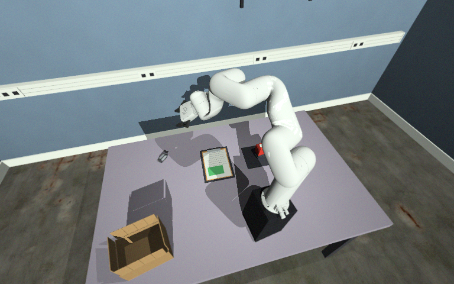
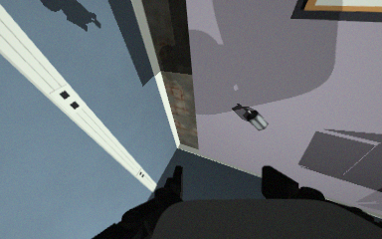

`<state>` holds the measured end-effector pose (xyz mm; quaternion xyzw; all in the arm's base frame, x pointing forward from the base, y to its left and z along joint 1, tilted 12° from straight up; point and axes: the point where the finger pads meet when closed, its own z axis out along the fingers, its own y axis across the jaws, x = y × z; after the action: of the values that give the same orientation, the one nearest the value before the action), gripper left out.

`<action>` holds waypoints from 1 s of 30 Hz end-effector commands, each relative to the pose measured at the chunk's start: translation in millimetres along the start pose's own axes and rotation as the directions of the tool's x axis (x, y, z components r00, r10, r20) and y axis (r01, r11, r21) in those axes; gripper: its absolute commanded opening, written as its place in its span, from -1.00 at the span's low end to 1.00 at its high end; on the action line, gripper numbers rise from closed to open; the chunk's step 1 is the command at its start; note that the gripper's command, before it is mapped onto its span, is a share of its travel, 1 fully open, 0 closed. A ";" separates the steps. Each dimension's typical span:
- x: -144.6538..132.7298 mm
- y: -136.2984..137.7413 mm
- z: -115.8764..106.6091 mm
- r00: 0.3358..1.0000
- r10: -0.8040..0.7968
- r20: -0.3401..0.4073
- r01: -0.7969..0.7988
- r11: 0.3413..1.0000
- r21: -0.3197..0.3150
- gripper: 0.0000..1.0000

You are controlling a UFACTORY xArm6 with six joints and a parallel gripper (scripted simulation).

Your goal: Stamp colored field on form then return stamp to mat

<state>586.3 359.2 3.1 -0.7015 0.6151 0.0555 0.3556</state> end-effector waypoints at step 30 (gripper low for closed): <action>181.4 7.1 -126.9 0.949 -0.055 -0.311 -0.003 0.983 -0.184 1.00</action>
<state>584.6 173.1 -2.0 -0.7339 0.6415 0.0042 0.2231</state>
